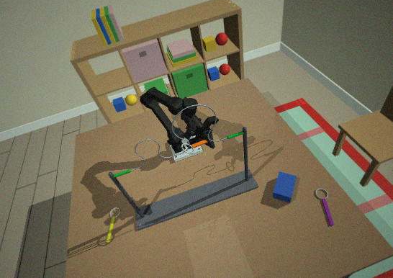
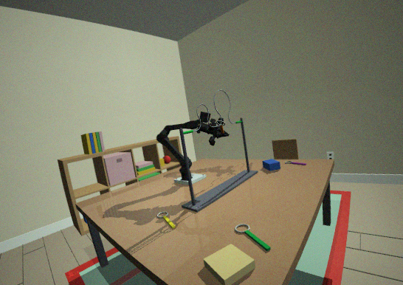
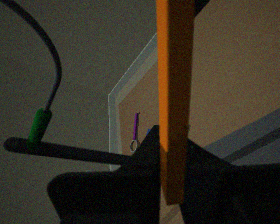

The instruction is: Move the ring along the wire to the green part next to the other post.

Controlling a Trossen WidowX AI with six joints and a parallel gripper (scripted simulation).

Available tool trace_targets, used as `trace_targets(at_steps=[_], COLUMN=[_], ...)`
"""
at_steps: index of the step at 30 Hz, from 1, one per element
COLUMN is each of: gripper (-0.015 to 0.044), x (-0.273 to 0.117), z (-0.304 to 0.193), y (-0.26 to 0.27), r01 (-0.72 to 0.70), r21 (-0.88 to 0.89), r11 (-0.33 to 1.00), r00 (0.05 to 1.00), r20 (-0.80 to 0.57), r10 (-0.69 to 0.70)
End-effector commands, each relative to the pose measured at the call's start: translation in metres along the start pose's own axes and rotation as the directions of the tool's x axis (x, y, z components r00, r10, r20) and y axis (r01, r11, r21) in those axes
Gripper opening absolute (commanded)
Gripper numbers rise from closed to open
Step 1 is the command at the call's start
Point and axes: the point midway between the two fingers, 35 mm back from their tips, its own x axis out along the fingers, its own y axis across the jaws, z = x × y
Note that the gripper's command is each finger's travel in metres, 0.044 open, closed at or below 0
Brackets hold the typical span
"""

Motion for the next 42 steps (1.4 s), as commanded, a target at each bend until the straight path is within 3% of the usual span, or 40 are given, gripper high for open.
trace_targets(at_steps=[1, 19, 42], gripper=[-0.0150, -0.0150, -0.0150], x=[-0.002, -0.022, -0.060], z=[0.000, 0.020, 0.077], y=[0.018, 0.083, 0.138], r01=[-0.054, -0.244, -0.383], r21=[0.089, 0.463, 0.803], r11=[0.995, 0.852, 0.457], r00=[0.998, 0.962, 0.863], r20=[-0.013, 0.004, 0.134], r10=[0.055, 0.274, 0.487])
